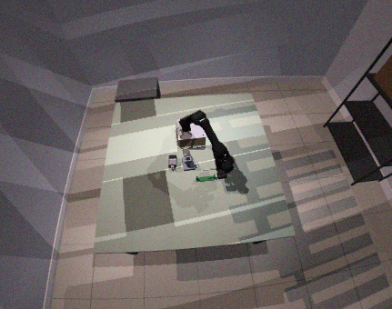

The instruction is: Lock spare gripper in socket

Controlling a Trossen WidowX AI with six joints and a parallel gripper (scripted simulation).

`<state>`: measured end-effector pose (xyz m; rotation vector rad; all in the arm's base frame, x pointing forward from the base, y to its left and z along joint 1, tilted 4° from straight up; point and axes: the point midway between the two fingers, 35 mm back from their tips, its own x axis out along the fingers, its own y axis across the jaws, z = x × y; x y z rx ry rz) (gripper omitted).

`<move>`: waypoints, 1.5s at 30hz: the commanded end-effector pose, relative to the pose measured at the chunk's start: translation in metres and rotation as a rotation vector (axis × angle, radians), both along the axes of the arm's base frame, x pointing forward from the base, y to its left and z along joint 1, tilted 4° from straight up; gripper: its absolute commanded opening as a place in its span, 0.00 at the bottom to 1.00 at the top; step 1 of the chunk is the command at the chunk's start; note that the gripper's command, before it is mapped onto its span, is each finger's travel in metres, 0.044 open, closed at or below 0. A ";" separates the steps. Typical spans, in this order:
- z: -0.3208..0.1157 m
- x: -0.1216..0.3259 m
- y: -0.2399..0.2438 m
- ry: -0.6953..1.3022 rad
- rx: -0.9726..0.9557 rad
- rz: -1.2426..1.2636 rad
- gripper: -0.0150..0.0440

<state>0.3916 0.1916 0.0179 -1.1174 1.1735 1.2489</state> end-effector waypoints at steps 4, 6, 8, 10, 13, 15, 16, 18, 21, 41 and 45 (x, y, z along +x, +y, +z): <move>-0.002 0.013 0.002 -0.002 -0.003 0.001 0.25; -0.003 0.013 0.002 -0.002 -0.002 0.001 0.25; -0.006 0.013 0.002 -0.002 -0.001 0.001 0.25; -0.009 0.013 0.002 -0.002 -0.001 0.001 0.25; -0.013 0.014 0.002 -0.001 0.000 0.001 0.25; -0.016 0.014 0.002 -0.002 0.001 0.002 0.25; -0.017 0.014 0.002 -0.002 0.001 0.002 0.25; -0.020 0.014 0.001 -0.003 0.001 0.002 0.25; -0.024 0.014 0.001 -0.004 0.002 0.002 0.25; -0.052 0.014 0.000 -0.008 0.004 0.002 0.25; -0.057 0.014 0.000 -0.010 0.004 0.002 0.25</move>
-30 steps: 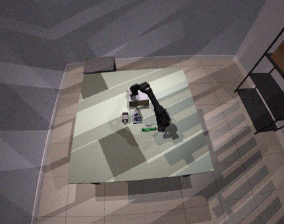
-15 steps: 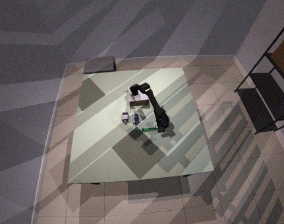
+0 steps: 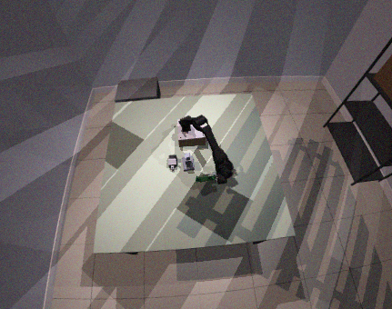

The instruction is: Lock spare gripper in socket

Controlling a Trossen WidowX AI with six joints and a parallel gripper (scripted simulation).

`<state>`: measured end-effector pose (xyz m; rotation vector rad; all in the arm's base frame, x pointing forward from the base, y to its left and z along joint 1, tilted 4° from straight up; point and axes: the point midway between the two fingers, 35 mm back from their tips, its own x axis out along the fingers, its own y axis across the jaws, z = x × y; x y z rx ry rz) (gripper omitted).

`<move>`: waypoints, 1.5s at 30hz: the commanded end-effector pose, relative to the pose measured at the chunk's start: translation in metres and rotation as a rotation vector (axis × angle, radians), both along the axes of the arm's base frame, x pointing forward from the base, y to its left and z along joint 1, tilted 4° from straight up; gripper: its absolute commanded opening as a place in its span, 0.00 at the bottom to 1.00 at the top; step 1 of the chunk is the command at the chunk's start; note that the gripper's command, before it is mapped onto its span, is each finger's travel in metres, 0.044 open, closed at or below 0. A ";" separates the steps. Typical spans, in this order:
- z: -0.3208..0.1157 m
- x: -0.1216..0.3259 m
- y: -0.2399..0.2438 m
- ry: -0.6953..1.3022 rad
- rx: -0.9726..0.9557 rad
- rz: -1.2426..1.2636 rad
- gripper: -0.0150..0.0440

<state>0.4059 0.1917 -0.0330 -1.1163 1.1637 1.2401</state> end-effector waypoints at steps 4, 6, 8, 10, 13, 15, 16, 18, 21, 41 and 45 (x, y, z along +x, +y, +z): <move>-0.012 -0.001 -0.001 0.000 0.000 0.007 0.25; -0.014 -0.001 -0.001 0.000 0.000 0.007 0.25; -0.018 -0.001 -0.001 -0.001 0.000 0.007 0.25; -0.020 -0.001 -0.001 -0.001 0.001 0.007 0.25; -0.020 -0.001 -0.001 -0.001 0.001 0.007 0.25; -0.020 -0.001 -0.001 -0.001 0.001 0.007 0.25; -0.020 -0.001 -0.001 -0.001 0.001 0.007 0.25; -0.020 -0.001 -0.001 -0.001 0.001 0.007 0.25; -0.019 -0.001 -0.001 0.000 0.000 0.000 0.30; 0.001 -0.003 -0.001 0.009 -0.004 0.001 0.59; 0.010 -0.003 -0.001 0.011 -0.004 0.002 0.59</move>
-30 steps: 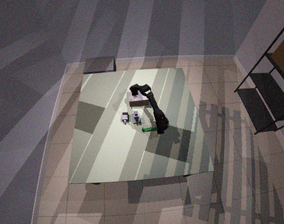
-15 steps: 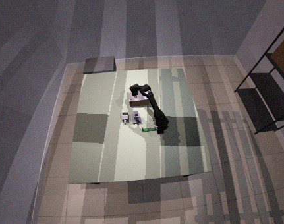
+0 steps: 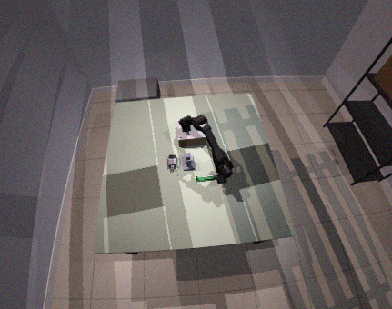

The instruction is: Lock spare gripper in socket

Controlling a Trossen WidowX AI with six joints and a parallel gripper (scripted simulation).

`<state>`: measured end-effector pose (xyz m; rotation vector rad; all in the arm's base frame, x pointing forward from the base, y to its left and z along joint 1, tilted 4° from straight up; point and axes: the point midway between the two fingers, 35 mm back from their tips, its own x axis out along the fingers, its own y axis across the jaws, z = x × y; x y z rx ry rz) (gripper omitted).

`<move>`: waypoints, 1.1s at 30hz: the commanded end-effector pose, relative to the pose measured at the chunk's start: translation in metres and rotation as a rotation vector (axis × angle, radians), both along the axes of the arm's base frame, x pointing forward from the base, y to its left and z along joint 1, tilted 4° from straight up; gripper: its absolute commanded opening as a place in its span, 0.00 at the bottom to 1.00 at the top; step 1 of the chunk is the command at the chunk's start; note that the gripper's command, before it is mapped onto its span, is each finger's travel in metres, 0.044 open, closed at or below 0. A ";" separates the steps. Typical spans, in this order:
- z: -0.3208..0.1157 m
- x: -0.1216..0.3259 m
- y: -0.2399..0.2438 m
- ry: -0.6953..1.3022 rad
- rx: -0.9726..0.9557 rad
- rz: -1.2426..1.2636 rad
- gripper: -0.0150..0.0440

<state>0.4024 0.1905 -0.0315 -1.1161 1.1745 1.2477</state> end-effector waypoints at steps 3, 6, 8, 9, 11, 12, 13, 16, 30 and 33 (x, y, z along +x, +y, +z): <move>0.015 0.000 0.001 0.001 0.000 0.000 0.59; 0.021 0.000 0.001 0.002 -0.001 0.001 0.59; 0.026 -0.001 0.001 0.004 -0.002 0.001 0.59; 0.028 -0.001 0.001 0.004 -0.002 0.002 0.59; 0.032 -0.001 0.001 0.005 -0.002 0.002 0.59; 0.034 -0.001 0.001 0.006 -0.003 0.002 0.59; 0.036 -0.001 0.001 0.006 -0.003 0.003 0.59; 0.042 -0.001 0.002 0.008 -0.004 0.003 0.59; 0.077 0.002 -0.029 -0.007 -0.005 0.004 0.64; 0.106 0.001 -0.059 -0.024 -0.008 0.004 0.56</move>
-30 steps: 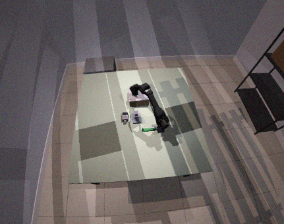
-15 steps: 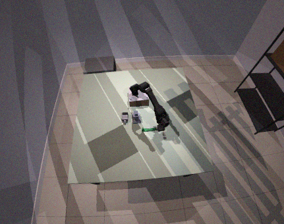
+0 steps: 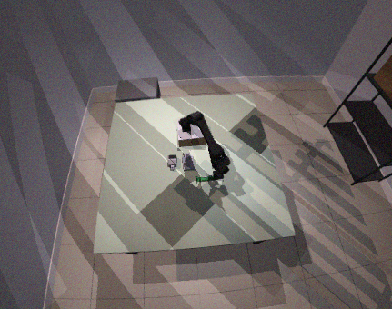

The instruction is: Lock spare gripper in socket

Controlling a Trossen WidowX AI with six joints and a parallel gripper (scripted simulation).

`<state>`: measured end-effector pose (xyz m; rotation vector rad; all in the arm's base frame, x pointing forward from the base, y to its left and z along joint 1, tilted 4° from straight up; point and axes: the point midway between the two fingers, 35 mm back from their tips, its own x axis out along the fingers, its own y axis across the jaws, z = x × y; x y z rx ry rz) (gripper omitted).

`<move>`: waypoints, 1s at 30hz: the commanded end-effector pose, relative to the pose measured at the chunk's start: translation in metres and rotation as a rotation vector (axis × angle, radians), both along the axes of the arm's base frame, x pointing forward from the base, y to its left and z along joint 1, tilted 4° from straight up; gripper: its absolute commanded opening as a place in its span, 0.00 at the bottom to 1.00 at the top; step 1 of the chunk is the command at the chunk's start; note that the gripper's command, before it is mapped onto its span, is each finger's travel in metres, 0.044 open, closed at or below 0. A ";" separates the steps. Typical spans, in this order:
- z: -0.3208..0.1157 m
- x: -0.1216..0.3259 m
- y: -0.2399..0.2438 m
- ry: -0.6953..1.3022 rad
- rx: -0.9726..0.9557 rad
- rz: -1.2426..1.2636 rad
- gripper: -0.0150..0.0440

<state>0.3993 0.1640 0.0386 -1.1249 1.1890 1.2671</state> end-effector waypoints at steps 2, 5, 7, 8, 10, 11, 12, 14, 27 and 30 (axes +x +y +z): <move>0.038 0.004 -0.034 -0.043 0.002 -0.011 0.56; 0.038 0.004 -0.034 -0.043 0.002 -0.011 0.56; 0.038 0.004 -0.034 -0.043 0.002 -0.011 0.56; 0.038 0.004 -0.034 -0.043 0.002 -0.011 0.56; 0.030 0.005 -0.034 -0.043 0.002 -0.011 0.56; 0.022 0.005 -0.035 -0.043 0.002 -0.011 0.56; 0.012 0.006 -0.035 -0.043 0.002 -0.011 0.56; -0.011 0.005 -0.036 -0.043 0.002 -0.011 0.56; -0.041 0.004 -0.038 -0.043 0.002 -0.011 0.56; -0.046 0.004 -0.039 -0.043 0.002 -0.011 0.56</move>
